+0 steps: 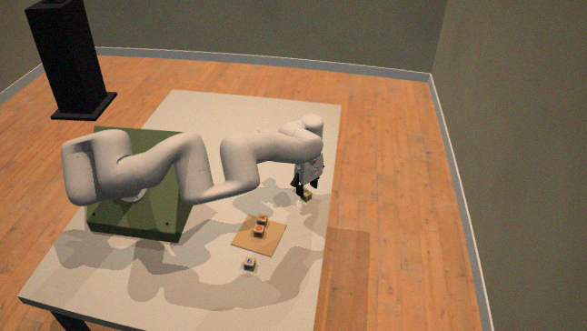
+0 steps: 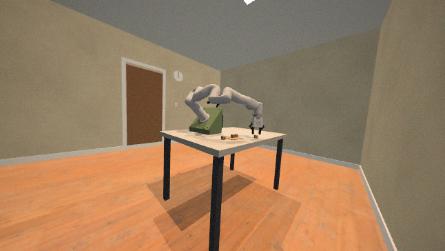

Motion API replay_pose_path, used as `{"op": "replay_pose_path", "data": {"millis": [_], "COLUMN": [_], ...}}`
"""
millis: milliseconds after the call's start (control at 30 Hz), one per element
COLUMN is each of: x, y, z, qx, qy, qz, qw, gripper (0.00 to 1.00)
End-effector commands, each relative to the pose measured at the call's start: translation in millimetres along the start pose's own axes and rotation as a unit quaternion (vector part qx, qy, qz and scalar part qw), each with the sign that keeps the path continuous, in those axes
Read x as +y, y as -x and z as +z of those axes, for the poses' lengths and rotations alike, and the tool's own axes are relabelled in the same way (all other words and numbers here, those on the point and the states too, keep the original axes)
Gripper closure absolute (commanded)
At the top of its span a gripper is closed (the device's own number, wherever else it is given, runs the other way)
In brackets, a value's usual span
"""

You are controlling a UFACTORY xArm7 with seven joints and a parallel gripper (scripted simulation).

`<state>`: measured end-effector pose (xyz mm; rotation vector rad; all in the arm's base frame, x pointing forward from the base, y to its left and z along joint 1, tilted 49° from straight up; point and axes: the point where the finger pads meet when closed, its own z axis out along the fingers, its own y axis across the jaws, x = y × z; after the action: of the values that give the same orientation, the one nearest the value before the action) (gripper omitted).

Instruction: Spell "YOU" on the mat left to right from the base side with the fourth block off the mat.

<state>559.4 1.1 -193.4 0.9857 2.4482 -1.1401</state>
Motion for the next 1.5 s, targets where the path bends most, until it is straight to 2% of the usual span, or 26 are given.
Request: {"op": "replay_pose_path", "data": {"millis": [0, 1033, 1467], "x": [2, 2, 2], "y": [0, 0, 0], "z": [-3, -2, 15], "qx": [0.0, 0.0, 0.0], "qy": [0.003, 0.003, 0.003], "qz": [0.0, 0.0, 0.0], "qw": [1.0, 1.0, 1.0], "gripper": [0.31, 0.31, 0.31]}}
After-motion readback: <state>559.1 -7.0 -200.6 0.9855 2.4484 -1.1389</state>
